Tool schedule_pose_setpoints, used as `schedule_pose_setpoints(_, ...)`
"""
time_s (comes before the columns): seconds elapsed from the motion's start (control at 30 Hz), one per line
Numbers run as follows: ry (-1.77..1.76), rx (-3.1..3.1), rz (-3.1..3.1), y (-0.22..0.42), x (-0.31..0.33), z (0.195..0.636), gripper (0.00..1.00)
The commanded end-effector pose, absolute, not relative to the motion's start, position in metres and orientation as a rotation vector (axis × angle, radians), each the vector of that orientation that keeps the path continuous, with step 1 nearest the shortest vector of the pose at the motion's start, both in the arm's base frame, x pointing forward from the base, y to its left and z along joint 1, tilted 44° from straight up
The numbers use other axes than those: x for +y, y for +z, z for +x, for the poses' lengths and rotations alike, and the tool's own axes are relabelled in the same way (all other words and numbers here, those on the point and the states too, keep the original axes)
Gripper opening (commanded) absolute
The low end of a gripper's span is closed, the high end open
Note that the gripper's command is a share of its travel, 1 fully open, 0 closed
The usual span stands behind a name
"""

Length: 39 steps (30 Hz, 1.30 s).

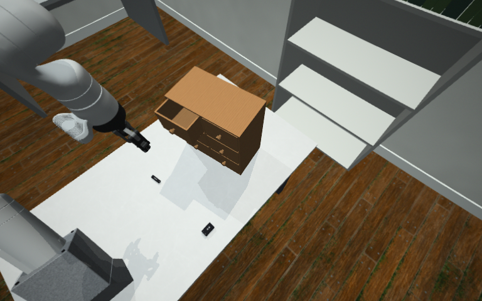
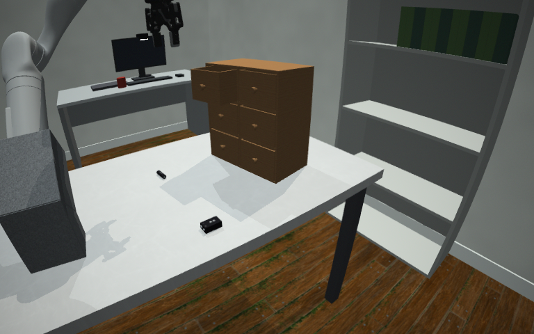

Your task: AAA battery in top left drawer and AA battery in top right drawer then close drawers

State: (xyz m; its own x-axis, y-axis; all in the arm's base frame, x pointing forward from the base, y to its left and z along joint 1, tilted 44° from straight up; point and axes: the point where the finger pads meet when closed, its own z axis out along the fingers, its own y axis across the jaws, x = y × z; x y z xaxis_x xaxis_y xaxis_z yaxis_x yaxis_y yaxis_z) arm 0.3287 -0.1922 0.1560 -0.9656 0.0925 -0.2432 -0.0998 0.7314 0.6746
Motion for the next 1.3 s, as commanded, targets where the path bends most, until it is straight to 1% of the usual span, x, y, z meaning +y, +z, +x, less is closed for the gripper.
schedule_pose_setpoints(0.0, 1.063, 2.688, -0.023, 0.1564, -0.1928, 0.3307, 1.0)
schedule_pose_setpoints(1.27, 1.076, 2.732, -0.05, 0.1576, -0.1939, 0.3304, 1.0)
